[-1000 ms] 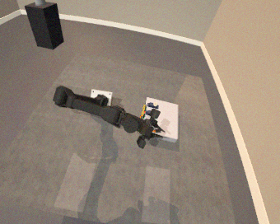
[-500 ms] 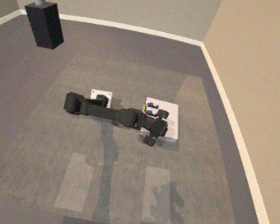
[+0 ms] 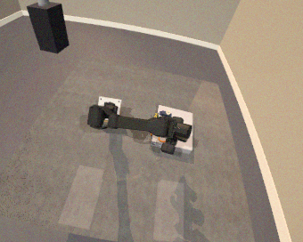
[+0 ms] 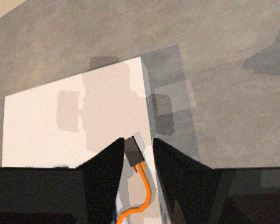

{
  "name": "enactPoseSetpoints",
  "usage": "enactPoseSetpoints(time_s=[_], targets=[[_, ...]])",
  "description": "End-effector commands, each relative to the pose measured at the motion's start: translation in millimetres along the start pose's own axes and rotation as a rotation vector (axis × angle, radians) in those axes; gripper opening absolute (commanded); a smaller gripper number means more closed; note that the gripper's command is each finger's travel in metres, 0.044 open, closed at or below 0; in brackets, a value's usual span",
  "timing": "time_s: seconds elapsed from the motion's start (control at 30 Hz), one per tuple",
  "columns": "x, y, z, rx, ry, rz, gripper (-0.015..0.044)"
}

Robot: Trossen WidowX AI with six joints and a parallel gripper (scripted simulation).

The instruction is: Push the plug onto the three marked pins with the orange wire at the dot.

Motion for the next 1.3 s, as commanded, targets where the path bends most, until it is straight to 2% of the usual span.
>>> enactPoseSetpoints(time_s=[0.0,0.63,1.27], targets=[[-4.2,5.0,-7.0,-0.053,0.075,0.075,0.0115],[-22.5,28.6,-29.2,-0.331,0.415,0.534,0.0115],[-31.0,17.4,-54.1,-0.342,0.424,0.553,0.0115]])
Point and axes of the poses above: the point midway between the two fingers, 35 mm back from their tips, its own z axis back along the fingers, its own y axis across the jaws, x = y × z, the point moved 2 cm from there along z, back along the fingers, and after that the axes turned 12 degrees about -z, right-handed, at the moved point
